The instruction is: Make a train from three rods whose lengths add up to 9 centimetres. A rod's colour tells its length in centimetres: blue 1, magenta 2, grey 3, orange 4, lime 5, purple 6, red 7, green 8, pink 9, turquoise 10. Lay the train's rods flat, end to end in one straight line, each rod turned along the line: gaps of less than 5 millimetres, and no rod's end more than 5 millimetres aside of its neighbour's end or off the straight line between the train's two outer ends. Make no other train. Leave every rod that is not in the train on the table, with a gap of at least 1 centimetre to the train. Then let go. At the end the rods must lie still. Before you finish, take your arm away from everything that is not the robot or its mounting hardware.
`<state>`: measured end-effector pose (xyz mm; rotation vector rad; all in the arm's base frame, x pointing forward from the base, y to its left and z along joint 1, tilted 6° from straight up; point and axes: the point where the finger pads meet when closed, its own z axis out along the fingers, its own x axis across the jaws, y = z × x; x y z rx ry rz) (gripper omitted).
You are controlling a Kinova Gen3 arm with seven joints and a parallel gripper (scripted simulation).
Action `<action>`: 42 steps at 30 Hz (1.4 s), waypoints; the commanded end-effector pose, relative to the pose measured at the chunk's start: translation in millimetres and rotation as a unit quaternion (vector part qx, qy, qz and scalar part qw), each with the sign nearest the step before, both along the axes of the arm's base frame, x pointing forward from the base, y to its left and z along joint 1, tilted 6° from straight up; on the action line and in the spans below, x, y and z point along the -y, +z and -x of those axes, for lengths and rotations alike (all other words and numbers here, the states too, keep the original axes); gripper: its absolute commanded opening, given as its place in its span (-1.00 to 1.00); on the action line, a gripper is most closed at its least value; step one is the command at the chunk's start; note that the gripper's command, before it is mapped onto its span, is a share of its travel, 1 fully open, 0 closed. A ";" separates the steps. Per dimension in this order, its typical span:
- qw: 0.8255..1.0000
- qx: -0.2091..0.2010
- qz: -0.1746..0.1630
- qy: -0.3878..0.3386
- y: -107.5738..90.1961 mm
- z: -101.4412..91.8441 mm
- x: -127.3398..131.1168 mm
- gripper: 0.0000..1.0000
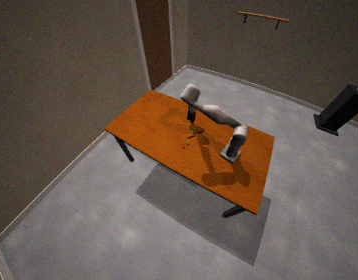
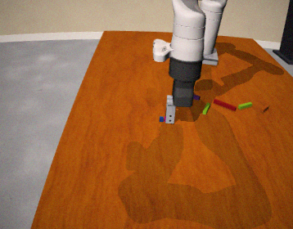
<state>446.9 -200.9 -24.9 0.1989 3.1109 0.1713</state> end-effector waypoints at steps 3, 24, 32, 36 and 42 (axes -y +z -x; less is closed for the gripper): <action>1.000 0.001 0.000 0.000 0.6 -0.4 0.5 -0.52; 1.000 0.001 0.000 0.000 0.6 -0.4 0.5 -0.52; 1.000 0.001 0.000 0.000 0.6 -0.4 0.5 -0.52; 1.000 0.001 0.000 0.000 0.6 -0.4 0.5 -0.40; 1.000 0.001 0.000 0.000 0.6 -0.4 0.5 -0.16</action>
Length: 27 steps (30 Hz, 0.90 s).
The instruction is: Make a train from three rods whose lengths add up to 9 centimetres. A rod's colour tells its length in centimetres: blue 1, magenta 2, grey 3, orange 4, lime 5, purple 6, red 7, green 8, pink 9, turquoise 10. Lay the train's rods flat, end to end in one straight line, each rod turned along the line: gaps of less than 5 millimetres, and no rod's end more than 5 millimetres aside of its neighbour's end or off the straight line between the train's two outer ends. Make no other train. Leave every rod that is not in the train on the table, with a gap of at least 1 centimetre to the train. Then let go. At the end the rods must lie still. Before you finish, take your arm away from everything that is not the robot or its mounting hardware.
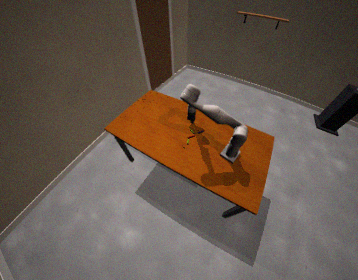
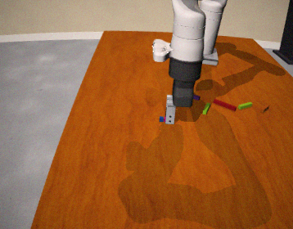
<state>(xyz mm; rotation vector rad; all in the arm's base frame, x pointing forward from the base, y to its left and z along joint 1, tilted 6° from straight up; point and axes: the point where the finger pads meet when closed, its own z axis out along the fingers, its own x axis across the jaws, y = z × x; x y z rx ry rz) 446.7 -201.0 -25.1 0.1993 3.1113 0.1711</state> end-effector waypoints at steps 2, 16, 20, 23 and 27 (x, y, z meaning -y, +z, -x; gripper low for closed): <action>1.000 0.001 0.000 0.000 0.9 -0.6 0.4 -0.04; 1.000 0.001 0.000 0.000 0.9 -0.6 0.4 0.07; 1.000 0.001 0.000 0.000 4.3 -0.5 0.8 0.07; 1.000 0.001 0.000 0.000 12.5 -0.2 1.6 0.07; 1.000 0.001 0.000 0.000 30.7 0.3 3.6 0.07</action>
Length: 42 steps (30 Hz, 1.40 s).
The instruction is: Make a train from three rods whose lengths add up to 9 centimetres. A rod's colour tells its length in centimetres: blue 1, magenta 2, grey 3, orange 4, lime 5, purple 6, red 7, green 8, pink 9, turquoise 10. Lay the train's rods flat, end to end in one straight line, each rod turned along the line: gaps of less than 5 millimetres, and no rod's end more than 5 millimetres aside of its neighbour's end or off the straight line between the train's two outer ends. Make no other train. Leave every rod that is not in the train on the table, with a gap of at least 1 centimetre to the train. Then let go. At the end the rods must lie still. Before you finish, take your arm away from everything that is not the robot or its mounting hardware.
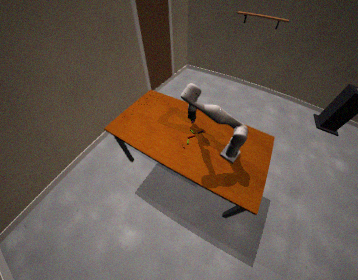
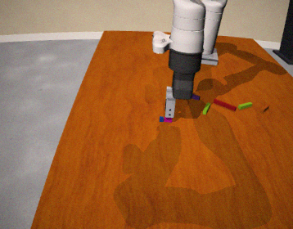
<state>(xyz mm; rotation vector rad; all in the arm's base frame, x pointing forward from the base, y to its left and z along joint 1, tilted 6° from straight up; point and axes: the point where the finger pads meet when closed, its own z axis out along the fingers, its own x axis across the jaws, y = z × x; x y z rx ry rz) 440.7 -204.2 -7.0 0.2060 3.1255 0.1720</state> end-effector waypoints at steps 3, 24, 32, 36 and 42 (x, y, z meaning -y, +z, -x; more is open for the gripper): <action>1.000 0.008 0.001 0.001 17.9 -5.5 1.0 0.07; 1.000 0.008 0.001 0.001 72.1 -4.0 6.9 1.00; 1.000 0.008 0.001 0.001 72.1 -4.0 6.9 1.00; 1.000 0.008 0.001 0.001 72.1 -4.0 6.9 1.00; 1.000 0.008 0.001 0.001 72.1 -4.0 6.9 1.00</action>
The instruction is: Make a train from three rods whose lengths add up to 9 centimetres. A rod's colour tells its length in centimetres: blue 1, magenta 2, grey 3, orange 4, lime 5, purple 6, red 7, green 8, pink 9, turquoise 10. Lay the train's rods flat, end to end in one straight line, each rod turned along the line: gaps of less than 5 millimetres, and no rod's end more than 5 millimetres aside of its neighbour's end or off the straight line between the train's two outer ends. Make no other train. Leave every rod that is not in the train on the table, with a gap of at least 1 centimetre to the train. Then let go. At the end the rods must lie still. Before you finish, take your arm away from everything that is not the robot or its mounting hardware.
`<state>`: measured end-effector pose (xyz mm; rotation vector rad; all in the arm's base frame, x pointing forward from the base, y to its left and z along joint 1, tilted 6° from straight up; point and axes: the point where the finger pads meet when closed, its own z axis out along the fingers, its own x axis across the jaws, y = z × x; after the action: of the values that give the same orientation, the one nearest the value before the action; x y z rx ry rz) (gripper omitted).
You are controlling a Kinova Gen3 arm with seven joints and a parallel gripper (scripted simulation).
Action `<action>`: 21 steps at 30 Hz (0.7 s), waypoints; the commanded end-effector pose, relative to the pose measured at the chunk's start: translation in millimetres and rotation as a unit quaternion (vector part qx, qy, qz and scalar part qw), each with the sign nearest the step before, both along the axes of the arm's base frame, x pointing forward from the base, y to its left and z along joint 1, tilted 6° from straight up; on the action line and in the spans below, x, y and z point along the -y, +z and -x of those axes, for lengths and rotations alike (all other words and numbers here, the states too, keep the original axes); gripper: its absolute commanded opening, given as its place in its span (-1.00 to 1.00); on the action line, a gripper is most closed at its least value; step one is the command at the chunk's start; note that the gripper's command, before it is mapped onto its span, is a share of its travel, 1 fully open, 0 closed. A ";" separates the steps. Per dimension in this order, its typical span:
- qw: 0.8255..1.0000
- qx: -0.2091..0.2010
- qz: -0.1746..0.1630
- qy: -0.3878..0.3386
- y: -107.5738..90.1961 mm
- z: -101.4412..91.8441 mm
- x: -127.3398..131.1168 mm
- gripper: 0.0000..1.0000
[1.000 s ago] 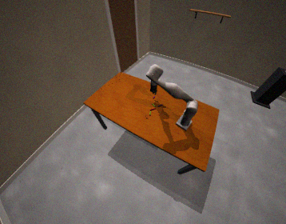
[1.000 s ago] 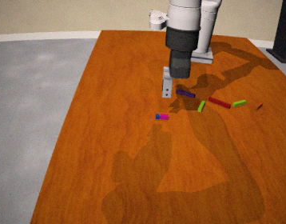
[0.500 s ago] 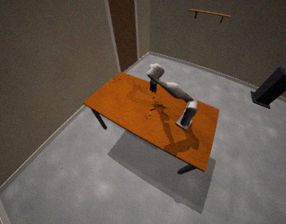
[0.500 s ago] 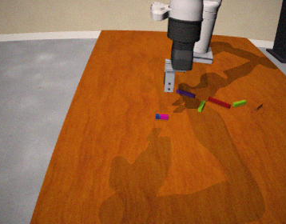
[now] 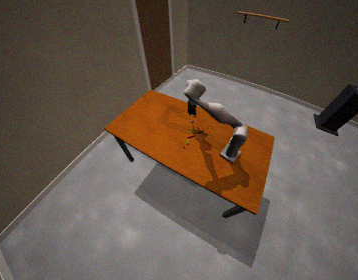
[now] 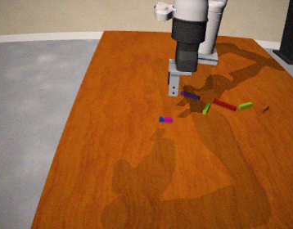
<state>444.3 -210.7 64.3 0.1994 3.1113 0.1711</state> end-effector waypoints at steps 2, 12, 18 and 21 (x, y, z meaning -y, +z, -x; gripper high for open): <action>1.000 0.001 0.000 0.000 0.8 -0.4 0.4 1.00; 1.000 0.001 0.000 0.009 0.2 0.7 0.3 1.00; 0.999 0.001 0.000 0.036 -1.5 3.9 0.0 1.00; 0.998 0.002 0.000 0.057 -2.9 6.3 -0.3 1.00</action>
<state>439.3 -210.1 60.7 0.0382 3.1227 0.1692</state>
